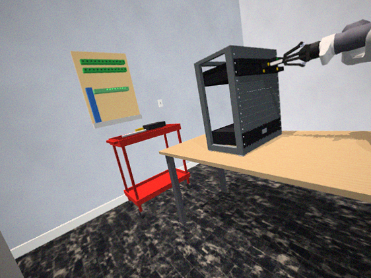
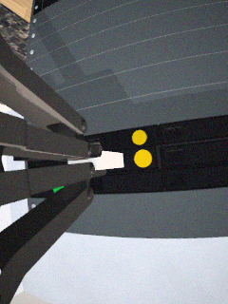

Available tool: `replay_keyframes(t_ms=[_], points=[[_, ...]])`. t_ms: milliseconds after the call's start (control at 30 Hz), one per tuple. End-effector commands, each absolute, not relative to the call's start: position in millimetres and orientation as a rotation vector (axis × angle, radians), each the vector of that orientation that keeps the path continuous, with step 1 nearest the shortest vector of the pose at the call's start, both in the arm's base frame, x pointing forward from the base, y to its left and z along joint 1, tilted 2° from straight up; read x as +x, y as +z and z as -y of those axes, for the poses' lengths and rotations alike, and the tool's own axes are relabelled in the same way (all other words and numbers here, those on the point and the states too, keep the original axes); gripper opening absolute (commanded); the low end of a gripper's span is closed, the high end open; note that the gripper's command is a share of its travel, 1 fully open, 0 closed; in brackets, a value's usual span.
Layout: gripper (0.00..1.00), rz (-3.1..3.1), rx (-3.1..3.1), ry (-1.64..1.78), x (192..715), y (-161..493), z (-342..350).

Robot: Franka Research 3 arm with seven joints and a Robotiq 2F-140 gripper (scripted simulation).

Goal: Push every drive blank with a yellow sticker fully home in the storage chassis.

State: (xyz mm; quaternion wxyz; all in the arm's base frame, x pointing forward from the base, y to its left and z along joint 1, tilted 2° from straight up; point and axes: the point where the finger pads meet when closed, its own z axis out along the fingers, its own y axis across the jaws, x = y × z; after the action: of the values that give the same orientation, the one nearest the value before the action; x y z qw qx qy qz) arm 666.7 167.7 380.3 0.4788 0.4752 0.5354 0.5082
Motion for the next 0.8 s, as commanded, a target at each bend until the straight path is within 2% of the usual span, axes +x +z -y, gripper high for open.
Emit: replay_keyframes(t_ms=[0,767], points=[[0.0,-1.298,1.164,1.243,669.0,381.8,-166.4],[0.0,-1.298,1.164,1.243,679.2,381.9,-164.4]])
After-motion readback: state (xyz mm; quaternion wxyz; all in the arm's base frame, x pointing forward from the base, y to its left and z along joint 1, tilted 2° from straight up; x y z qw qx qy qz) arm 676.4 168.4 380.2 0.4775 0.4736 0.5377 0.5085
